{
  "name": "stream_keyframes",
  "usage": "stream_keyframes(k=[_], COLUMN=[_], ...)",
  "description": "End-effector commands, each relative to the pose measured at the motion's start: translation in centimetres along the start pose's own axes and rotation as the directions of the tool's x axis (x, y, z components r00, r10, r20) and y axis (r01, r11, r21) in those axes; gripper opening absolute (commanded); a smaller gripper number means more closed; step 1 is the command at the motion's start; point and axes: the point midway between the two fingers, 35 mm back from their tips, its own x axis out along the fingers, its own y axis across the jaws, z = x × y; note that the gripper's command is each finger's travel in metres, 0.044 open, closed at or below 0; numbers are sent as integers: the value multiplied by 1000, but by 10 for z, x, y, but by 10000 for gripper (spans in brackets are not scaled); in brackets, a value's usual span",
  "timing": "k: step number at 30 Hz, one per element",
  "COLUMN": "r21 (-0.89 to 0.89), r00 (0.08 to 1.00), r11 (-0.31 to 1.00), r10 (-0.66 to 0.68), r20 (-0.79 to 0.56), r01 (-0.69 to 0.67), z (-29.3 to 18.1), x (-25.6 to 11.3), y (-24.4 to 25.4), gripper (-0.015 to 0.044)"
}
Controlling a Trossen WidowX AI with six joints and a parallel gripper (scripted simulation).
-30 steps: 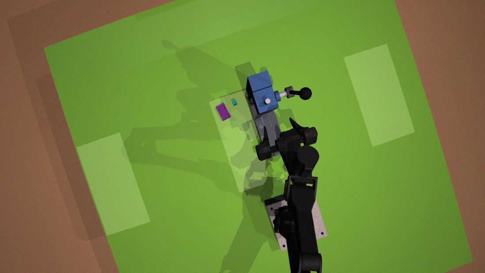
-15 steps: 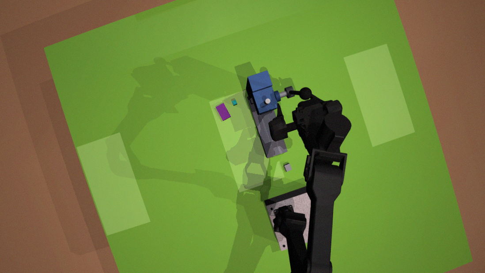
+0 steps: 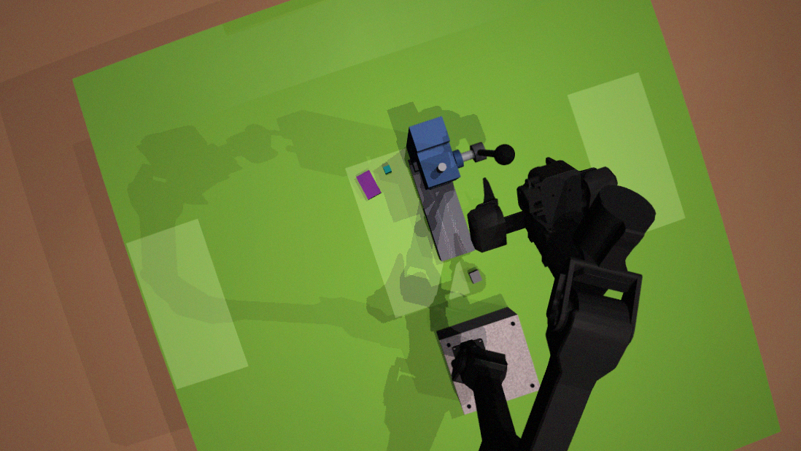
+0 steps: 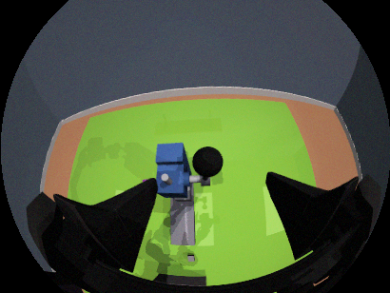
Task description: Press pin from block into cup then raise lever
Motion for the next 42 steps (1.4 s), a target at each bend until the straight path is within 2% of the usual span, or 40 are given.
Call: stream_keyframes(k=[1,42], r21=[-2,-2], r00=[1000,1000], r11=[1000,1000], r10=[12,12], r20=[-16,-13], r01=[-12,-12], z=[4,4], x=[-13,51], y=[2,2], gripper=[440,440])
